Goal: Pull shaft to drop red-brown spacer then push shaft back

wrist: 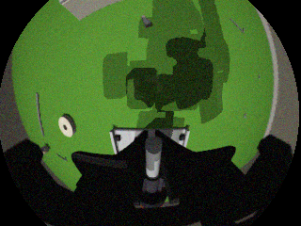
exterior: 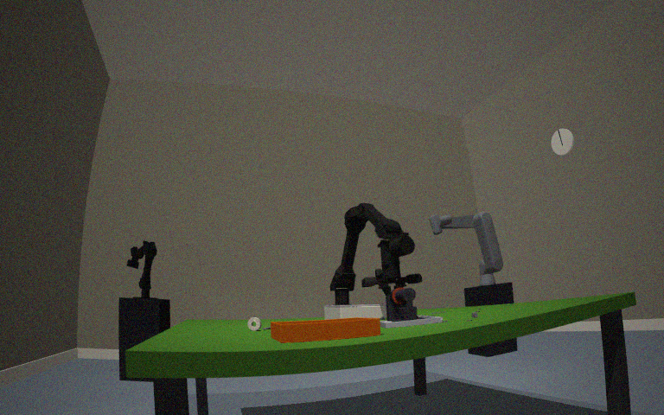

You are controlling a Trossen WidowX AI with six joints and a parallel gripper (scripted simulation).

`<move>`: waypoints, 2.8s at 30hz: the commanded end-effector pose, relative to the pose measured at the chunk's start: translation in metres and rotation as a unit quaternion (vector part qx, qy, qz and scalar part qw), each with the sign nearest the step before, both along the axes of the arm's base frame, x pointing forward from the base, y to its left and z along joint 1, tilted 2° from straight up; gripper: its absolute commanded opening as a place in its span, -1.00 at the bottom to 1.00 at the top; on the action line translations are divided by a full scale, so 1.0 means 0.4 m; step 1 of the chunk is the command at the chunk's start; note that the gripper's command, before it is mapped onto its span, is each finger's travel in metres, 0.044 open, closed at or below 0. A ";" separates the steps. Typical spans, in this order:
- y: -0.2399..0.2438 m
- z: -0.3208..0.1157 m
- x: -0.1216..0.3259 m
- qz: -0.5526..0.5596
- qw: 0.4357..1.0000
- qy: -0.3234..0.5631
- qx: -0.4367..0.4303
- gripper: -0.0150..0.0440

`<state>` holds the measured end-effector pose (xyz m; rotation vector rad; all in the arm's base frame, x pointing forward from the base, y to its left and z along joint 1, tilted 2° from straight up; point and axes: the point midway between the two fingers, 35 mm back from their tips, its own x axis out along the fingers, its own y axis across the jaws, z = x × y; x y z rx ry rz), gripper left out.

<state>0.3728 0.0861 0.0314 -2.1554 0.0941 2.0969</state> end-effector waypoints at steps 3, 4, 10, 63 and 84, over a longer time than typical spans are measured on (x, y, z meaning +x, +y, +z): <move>0.001 0.001 -0.014 -0.002 1.000 0.001 -0.001 -0.49; 0.001 0.001 -0.015 -0.002 1.000 0.001 -0.001 -0.49; 0.002 0.000 -0.024 -0.002 1.000 0.001 -0.001 -0.49; 0.003 0.000 -0.031 -0.002 1.000 0.001 -0.001 -0.49; 0.004 0.000 -0.035 -0.002 1.000 0.001 -0.001 -0.49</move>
